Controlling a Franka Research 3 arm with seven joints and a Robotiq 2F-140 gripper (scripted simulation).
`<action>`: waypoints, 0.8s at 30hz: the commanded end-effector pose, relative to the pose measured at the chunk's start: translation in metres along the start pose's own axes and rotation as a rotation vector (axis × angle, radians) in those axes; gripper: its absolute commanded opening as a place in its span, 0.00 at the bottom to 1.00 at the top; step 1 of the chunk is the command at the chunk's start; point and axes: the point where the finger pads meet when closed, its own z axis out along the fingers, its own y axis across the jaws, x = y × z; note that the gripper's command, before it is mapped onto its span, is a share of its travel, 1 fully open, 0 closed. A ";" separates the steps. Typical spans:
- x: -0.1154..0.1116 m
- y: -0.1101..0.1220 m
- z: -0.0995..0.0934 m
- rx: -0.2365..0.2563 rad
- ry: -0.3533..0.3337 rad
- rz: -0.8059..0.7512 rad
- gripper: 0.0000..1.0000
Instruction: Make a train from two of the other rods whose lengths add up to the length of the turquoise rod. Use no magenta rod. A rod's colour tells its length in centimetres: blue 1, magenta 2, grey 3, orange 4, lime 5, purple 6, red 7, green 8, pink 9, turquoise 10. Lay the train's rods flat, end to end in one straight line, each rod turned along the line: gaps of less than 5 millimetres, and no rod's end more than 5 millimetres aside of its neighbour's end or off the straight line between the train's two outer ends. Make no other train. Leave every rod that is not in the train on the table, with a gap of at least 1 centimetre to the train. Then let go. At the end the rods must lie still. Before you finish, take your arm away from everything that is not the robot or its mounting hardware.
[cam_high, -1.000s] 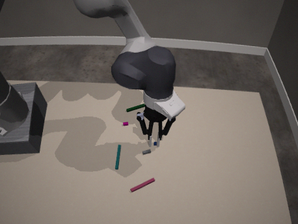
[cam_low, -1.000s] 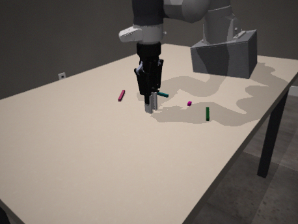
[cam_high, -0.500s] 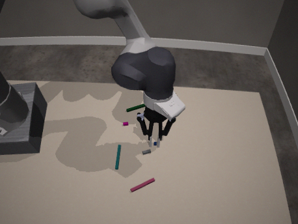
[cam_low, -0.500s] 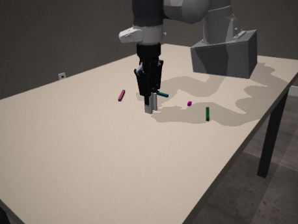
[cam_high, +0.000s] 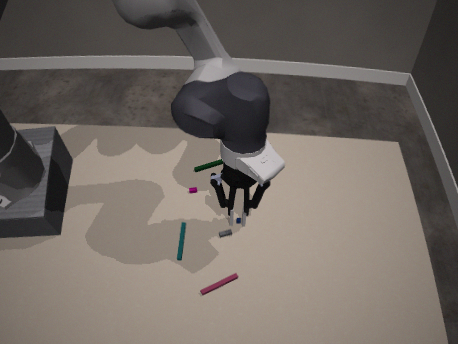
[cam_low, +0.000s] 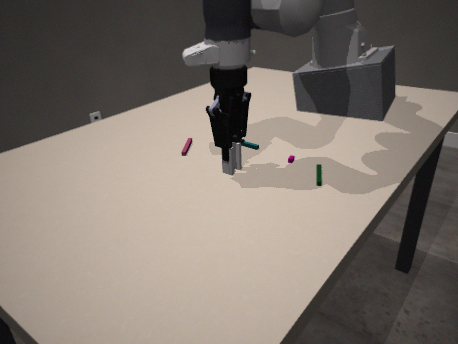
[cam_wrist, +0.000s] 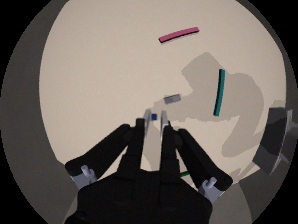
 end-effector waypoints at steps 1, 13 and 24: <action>-0.001 -0.001 0.000 0.003 0.000 -0.007 0.15; -0.001 -0.001 0.000 0.003 0.000 -0.007 0.03; -0.001 -0.001 0.000 0.003 0.000 -0.007 0.03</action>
